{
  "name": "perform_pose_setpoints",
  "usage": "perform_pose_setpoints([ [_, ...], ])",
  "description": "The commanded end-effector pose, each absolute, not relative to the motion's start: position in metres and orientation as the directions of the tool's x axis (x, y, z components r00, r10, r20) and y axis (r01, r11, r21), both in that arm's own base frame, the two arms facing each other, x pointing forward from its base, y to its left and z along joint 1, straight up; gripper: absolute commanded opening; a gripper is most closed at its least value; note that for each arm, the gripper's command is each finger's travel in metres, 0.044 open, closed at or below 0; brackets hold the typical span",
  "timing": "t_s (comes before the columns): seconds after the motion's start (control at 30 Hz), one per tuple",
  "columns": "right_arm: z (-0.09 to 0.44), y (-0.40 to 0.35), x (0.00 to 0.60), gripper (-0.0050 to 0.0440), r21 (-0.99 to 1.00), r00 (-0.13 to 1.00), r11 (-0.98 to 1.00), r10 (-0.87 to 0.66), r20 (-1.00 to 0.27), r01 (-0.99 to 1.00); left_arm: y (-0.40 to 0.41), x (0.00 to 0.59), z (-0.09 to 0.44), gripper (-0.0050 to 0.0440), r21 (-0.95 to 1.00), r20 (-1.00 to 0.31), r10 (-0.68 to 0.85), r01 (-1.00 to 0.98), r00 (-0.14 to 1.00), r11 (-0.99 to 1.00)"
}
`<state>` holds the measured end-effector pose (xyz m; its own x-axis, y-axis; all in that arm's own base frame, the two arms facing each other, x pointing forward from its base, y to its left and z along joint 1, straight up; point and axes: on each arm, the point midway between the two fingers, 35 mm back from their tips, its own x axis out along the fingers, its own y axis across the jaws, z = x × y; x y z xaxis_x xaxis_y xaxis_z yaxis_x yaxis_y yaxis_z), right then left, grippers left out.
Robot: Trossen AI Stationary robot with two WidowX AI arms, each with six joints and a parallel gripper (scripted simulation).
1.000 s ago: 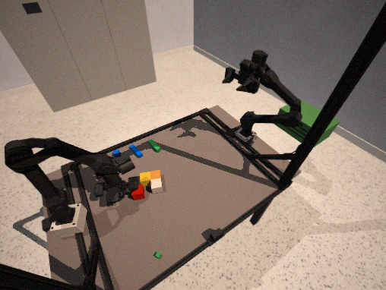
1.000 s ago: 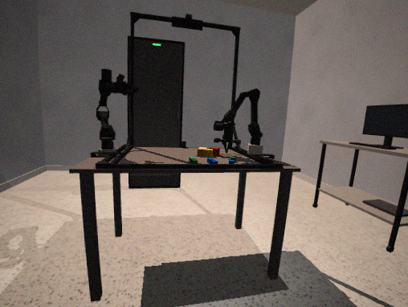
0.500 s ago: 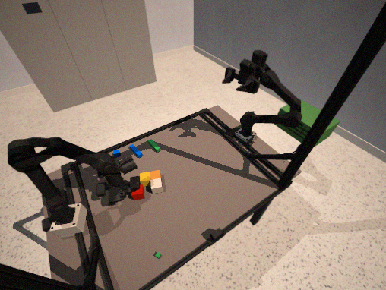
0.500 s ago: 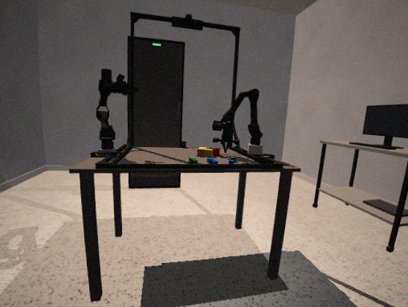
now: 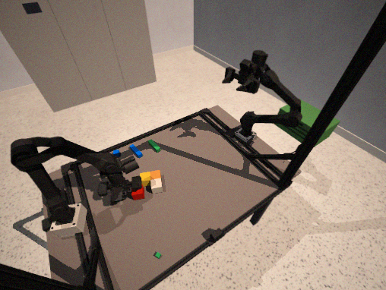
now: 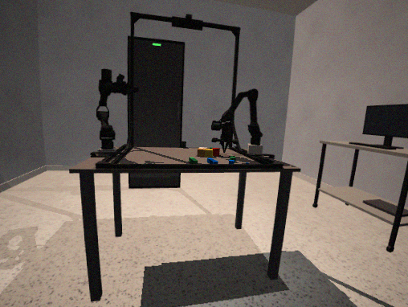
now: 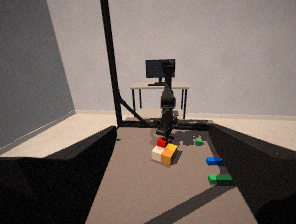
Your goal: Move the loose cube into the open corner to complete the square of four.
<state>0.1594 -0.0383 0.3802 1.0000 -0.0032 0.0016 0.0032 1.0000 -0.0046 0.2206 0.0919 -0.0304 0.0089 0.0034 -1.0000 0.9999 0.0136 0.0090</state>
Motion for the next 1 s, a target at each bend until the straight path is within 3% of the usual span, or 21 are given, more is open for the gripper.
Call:
perform_pose_setpoints([
  [0.0,0.38,-0.038,0.159,0.04,0.001,1.0,1.0,0.0,0.001,0.0,0.092,0.223,-0.032,0.0,0.0,-1.0,0.0,1.0,0.0,0.015],
  [0.97,0.38,-0.038,0.159,0.04,0.001,1.0,1.0,0.0,0.001,0.0,0.092,0.239,-0.032,0.0,0.0,-1.0,0.0,1.0,0.0,0.015],
])
